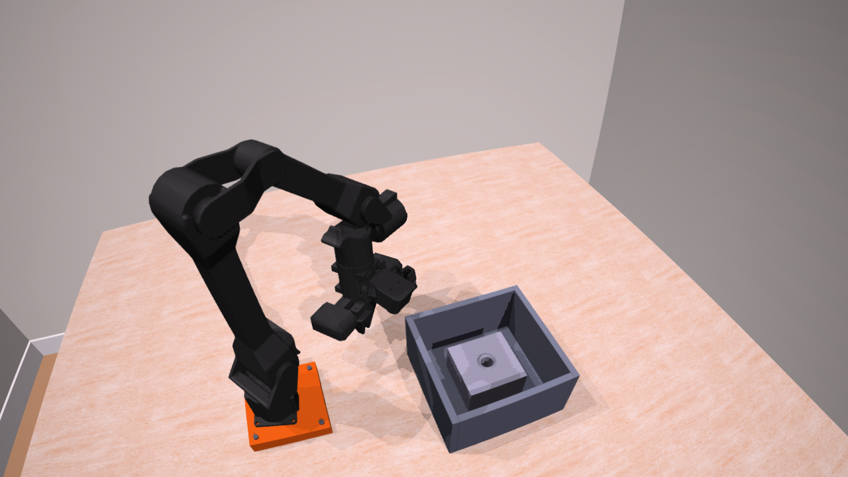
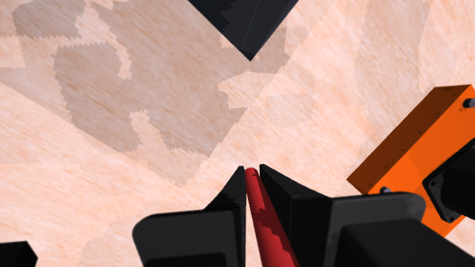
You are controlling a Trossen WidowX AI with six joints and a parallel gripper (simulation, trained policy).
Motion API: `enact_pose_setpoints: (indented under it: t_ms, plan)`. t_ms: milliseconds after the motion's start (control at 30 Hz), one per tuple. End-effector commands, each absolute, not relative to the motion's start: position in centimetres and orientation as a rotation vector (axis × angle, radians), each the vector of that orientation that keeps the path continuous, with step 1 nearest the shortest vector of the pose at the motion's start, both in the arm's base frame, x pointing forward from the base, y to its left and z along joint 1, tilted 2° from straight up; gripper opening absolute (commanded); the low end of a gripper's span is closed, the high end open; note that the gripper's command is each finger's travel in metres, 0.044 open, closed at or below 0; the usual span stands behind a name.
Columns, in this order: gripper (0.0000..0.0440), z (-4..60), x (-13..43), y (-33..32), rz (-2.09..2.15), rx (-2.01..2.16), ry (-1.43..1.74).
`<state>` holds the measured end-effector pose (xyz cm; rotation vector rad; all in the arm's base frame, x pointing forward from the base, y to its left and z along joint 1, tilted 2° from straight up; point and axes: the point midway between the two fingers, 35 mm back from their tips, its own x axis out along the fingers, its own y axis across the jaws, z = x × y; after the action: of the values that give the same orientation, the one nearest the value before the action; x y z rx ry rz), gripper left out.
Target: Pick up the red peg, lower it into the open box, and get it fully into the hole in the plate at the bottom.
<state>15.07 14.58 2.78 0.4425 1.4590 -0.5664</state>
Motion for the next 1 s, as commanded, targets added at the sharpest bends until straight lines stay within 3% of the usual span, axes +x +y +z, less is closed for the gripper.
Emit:
enact_pose_setpoints:
  t_ms: [0, 533, 967]
  plan:
    - [0.0, 4.3, 16.0, 14.7, -0.545, 0.437, 1.421]
    - [0.0, 12.3, 19.6, 13.4, -0.555, 0.518, 1.254]
    - [0.0, 14.8, 23.9, 9.9, -0.672, 0.624, 1.119]
